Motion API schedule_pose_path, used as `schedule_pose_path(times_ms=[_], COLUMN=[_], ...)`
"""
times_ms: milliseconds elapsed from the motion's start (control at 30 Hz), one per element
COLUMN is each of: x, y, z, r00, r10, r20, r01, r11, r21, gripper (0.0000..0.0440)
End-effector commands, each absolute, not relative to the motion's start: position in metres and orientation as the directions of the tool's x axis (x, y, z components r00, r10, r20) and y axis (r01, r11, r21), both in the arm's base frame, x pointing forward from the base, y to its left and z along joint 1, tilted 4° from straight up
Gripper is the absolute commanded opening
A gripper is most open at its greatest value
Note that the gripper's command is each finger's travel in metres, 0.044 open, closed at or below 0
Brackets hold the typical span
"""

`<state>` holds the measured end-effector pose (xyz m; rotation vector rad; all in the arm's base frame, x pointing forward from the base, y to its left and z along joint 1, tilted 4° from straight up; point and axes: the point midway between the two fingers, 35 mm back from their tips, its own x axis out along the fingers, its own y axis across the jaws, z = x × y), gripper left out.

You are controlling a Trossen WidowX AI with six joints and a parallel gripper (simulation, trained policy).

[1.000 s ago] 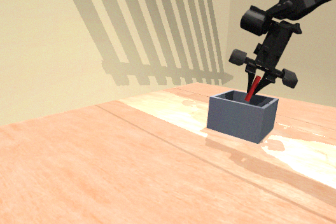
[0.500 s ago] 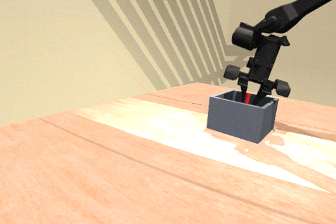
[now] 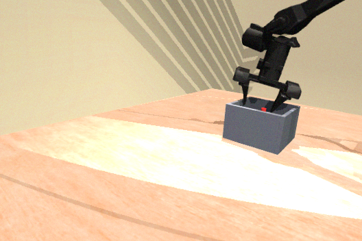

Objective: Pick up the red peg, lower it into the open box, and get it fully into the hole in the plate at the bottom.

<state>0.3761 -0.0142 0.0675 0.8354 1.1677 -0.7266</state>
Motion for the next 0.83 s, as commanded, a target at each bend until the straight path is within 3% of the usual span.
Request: schedule_pose_path(times_ms=[0,800], x=[0.388,0.423], y=[-0.024,-0.063], z=[0.069,0.09], r00=[0.247,0.345], r10=[-0.075,-0.151], r20=[-0.966,-0.927], r01=[0.84,0.841], r11=[0.513,0.488], r21=[0.175,0.233], gripper=[0.044,0.044])
